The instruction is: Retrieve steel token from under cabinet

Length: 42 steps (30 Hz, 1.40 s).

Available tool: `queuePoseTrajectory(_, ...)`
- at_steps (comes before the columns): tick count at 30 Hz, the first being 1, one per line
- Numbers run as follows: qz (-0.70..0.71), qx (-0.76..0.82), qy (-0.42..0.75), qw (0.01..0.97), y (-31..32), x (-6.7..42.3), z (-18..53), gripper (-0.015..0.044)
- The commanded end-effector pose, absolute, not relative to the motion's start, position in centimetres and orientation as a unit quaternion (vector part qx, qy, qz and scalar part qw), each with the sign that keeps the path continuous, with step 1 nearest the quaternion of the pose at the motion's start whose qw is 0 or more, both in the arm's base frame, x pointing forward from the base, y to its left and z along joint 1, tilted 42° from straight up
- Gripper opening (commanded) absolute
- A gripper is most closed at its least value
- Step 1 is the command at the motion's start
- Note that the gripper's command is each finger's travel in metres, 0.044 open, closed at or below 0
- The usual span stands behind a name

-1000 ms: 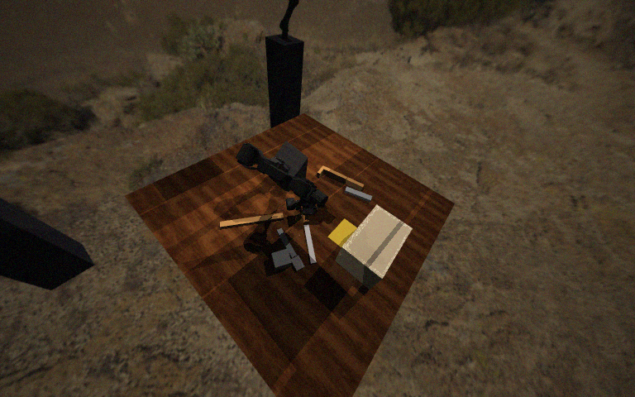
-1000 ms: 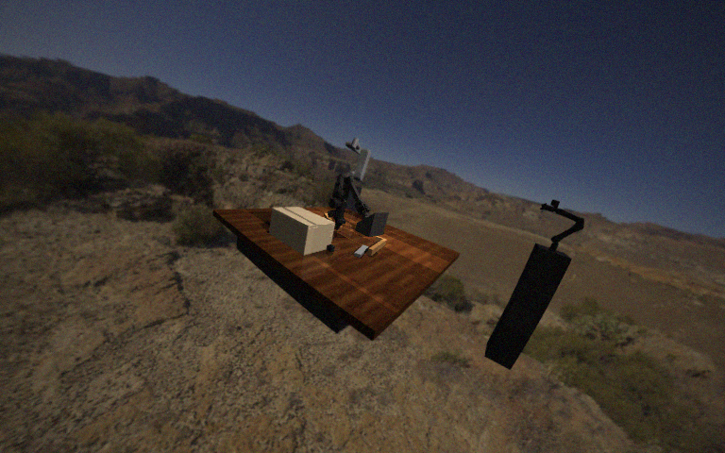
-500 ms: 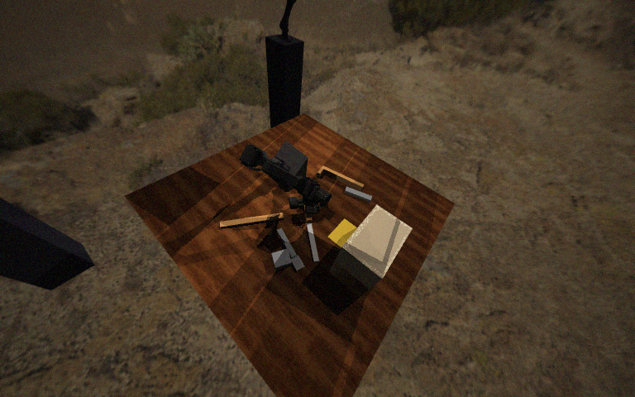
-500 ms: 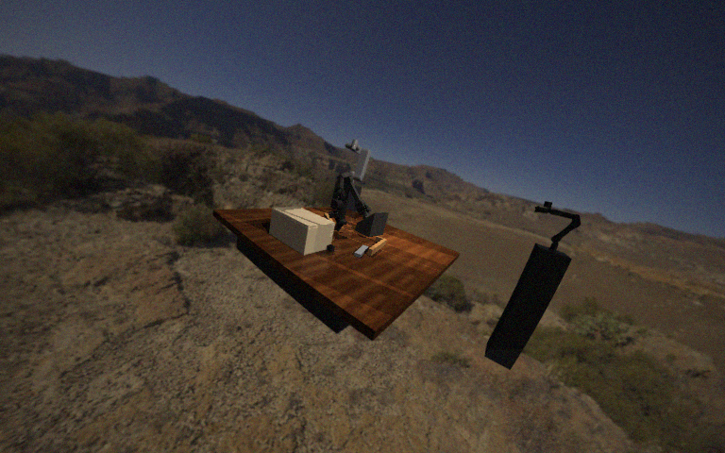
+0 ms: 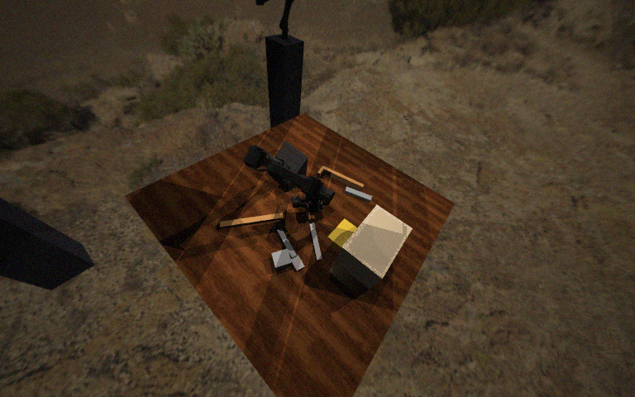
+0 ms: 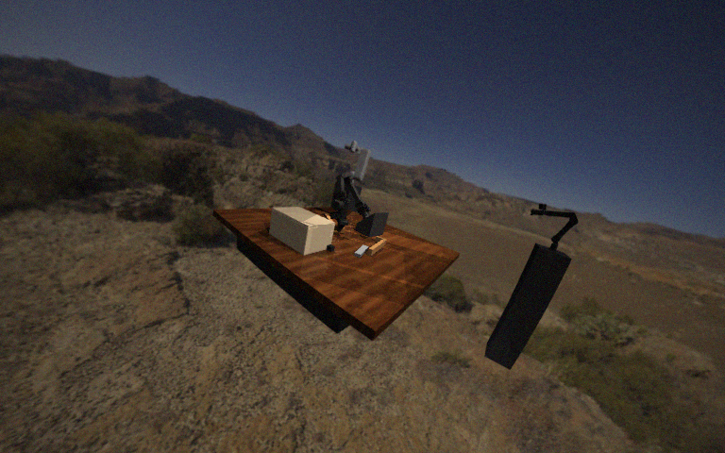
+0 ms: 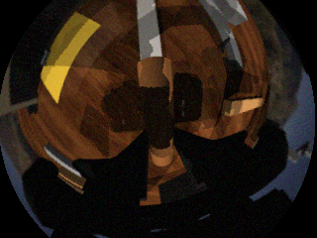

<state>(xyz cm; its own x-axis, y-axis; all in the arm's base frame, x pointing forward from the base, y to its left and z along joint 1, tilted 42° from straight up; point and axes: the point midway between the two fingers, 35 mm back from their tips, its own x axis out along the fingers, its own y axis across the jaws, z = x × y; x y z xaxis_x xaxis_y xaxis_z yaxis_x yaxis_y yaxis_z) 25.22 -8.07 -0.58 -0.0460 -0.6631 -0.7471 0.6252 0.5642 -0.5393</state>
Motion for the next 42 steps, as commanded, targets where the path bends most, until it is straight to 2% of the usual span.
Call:
queuePoseTrajectory(1, -0.464, -0.017, 0.553, 0.692, -7.5, 25.6, -0.9, 0.0000)
queuePoseTrajectory(42, -0.463, -0.016, 0.553, 0.692, -3.9, 25.6, -4.1, 0.0000)
